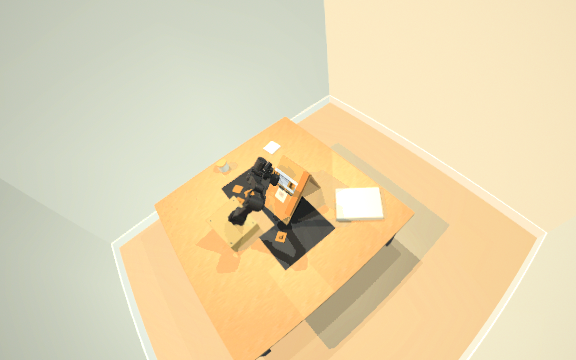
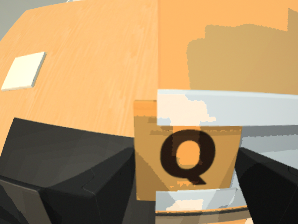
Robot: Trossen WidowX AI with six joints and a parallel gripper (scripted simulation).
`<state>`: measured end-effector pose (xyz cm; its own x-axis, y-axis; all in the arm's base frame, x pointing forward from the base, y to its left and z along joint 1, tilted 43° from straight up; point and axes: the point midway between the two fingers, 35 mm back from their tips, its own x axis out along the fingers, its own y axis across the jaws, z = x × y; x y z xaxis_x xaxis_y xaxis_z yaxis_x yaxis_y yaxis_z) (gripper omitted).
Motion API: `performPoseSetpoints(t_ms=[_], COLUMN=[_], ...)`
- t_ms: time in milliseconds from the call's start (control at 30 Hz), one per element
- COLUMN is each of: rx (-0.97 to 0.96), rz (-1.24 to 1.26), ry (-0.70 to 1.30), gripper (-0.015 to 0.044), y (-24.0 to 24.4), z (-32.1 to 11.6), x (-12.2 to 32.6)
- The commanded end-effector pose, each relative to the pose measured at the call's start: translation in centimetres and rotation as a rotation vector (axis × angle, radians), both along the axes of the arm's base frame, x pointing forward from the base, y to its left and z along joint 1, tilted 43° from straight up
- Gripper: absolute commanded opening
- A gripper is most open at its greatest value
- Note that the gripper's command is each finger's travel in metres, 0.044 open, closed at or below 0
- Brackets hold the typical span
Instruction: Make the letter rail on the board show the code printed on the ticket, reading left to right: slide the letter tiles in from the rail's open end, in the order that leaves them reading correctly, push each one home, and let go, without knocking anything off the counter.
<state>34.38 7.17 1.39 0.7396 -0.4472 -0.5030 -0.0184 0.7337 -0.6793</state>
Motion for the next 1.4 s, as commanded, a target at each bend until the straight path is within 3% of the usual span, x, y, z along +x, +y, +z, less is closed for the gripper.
performPoseSetpoints(t_ms=[0,1367], rx=[0.002,0.001], rz=[0.005,0.005], ry=[-0.002,-0.002], gripper=[0.0,0.0], y=[0.0,-1.7], z=[0.2,1.8], x=[0.0,0.1])
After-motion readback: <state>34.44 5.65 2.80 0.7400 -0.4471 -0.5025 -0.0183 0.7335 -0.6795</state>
